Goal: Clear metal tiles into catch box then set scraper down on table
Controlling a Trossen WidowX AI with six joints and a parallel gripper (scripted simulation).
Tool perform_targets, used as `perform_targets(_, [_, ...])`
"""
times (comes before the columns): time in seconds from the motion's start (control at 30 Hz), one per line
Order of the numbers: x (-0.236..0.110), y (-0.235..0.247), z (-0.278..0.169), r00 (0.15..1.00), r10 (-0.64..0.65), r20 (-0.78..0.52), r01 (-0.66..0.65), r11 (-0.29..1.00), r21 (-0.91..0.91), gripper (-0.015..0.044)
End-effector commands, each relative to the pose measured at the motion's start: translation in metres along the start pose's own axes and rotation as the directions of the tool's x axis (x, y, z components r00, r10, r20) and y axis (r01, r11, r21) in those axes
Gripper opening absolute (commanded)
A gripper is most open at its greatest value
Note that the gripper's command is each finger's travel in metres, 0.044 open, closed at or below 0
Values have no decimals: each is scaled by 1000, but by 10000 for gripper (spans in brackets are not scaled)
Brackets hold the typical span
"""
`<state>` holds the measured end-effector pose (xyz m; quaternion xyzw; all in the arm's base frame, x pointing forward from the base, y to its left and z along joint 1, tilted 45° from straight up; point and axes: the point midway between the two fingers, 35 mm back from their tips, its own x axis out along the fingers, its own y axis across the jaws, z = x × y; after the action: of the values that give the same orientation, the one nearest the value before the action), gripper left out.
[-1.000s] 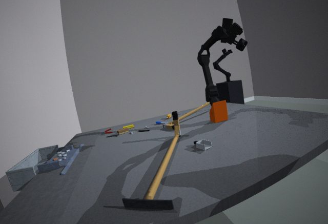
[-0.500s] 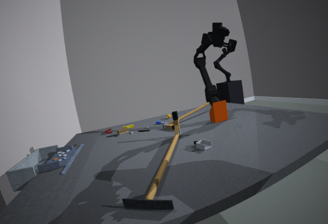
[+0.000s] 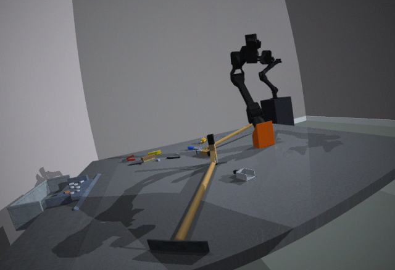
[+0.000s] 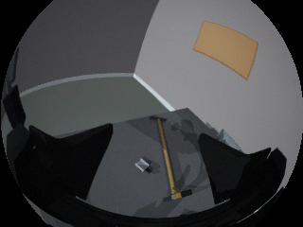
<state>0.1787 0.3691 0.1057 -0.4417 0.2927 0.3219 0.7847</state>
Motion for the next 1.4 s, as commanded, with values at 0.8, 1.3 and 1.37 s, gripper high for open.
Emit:
perform_targets(0.8, [-1,-45,-29,993,-118,-5,117,971,207,440])
perform_targets(1.3, [-1,-45,-29,993,-118,-5,117,971,207,440])
perform_targets(1.37, [-1,-45,-29,993,-118,-5,117,971,207,440])
